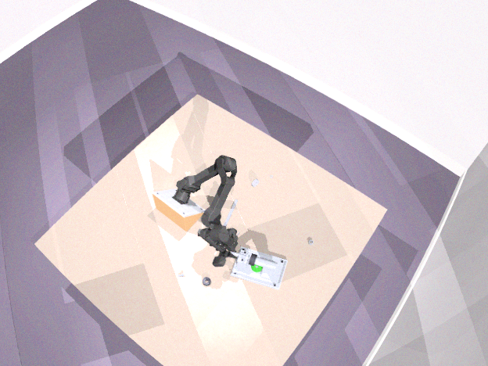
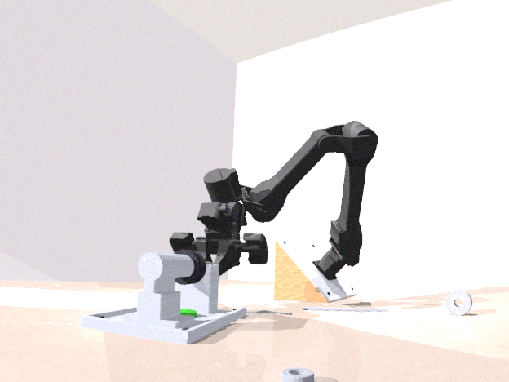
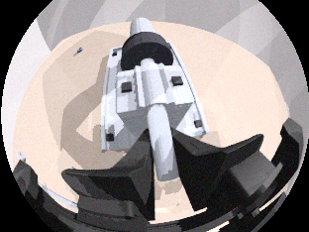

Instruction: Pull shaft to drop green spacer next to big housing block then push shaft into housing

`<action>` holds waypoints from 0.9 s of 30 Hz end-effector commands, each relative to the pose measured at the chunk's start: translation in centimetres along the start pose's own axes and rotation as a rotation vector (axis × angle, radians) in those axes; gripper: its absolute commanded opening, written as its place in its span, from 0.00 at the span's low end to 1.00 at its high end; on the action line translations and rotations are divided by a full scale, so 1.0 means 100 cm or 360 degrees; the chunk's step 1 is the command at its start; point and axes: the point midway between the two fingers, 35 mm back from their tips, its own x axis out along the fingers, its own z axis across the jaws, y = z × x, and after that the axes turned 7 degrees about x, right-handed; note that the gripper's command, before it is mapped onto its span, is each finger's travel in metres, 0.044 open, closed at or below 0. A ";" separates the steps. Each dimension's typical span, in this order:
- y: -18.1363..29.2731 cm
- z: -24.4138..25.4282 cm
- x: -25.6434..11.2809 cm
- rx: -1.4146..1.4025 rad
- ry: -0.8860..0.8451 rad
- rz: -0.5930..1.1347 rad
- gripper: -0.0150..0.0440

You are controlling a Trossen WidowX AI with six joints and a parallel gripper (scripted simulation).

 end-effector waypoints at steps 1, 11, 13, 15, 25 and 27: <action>-0.002 0.001 0.001 -0.0002 -0.0011 -0.0003 0.25; -0.004 0.001 0.003 -0.0002 -0.0011 -0.0003 0.25; -0.005 0.001 0.004 -0.0002 -0.0011 -0.0003 0.25; -0.005 0.001 0.004 -0.0002 -0.0011 -0.0003 0.25; -0.003 0.000 0.002 0.0007 -0.0002 -0.0002 0.39; -0.003 0.000 0.002 0.0007 -0.0002 -0.0002 0.48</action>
